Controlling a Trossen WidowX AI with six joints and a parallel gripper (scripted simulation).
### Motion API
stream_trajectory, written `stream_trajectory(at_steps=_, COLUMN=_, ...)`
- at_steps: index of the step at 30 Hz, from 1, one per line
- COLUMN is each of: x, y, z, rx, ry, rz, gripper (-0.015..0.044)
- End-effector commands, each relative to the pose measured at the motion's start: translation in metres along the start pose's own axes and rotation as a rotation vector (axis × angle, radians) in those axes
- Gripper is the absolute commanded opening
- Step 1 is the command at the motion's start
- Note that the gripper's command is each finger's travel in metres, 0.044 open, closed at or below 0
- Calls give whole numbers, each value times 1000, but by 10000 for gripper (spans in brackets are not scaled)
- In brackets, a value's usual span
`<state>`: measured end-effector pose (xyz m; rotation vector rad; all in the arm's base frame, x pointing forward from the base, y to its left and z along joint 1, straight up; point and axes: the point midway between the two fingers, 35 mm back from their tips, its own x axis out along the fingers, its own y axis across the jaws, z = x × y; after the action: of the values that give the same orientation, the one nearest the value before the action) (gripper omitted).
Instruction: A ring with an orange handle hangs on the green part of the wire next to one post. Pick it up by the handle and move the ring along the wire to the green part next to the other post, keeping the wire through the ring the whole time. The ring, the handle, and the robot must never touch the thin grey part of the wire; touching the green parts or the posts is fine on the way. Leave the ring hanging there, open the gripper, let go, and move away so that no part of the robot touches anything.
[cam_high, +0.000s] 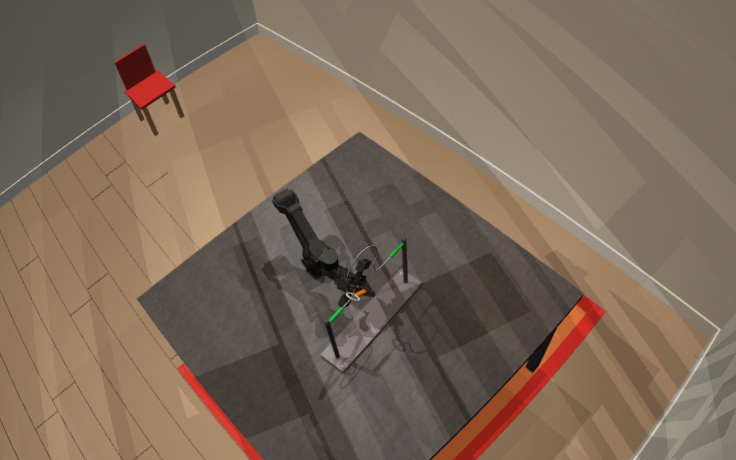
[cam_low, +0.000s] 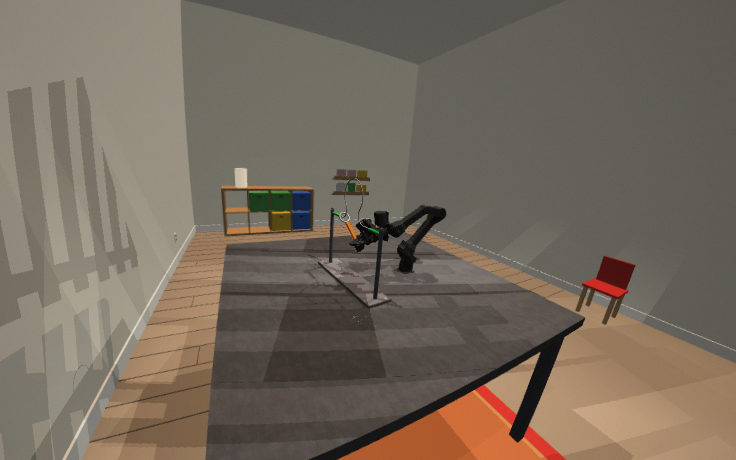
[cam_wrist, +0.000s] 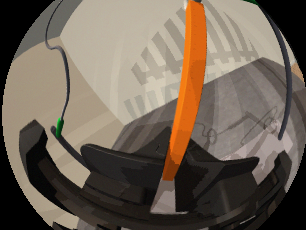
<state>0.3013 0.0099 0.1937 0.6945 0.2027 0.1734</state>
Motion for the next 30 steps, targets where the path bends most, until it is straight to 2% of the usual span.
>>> stream_trajectory(at_steps=1, x=-8, y=16, z=4, rx=70, ry=42, rz=22, gripper=-150)
stream_trajectory(at_steps=30, x=-46, y=72, z=25, rx=440, ry=324, rz=151, gripper=-150)
